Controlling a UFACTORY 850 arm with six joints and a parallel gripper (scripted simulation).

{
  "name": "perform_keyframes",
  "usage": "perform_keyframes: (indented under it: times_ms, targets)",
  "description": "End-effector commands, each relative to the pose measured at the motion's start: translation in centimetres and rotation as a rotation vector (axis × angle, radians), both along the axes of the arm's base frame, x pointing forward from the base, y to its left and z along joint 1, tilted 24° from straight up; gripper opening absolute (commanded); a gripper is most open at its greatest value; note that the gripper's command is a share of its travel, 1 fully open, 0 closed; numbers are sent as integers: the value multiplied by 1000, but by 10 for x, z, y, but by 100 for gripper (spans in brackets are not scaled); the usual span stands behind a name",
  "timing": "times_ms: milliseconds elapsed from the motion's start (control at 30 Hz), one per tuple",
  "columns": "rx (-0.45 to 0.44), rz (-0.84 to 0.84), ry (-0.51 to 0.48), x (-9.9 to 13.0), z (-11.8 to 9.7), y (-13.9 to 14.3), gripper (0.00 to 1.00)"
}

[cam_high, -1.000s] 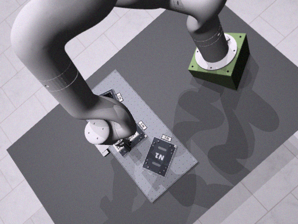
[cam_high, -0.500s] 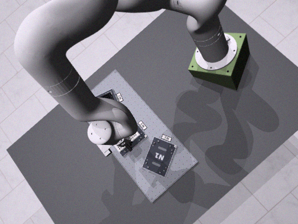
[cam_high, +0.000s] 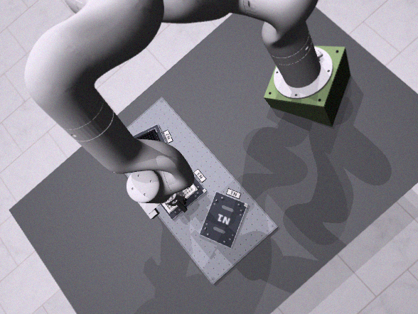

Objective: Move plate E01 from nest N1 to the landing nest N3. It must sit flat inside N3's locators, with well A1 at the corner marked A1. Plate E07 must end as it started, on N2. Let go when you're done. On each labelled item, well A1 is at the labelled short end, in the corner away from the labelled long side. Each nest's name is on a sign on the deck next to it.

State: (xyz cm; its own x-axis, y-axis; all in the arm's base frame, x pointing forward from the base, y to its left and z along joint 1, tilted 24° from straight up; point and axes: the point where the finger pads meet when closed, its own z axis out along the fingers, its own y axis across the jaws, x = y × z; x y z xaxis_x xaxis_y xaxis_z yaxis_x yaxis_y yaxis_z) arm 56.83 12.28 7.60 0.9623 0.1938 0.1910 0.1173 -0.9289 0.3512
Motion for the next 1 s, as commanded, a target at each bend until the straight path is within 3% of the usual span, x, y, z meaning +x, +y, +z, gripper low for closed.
perform_keyframes:
  times_ms: [0, 433, 967]
  targets:
    - [1, 1, -3, 3, -6, -2, 0]
    - [1, 1, -3, 7, -23, -8, 0]
    - [1, 1, -3, 7, -23, -8, 0]
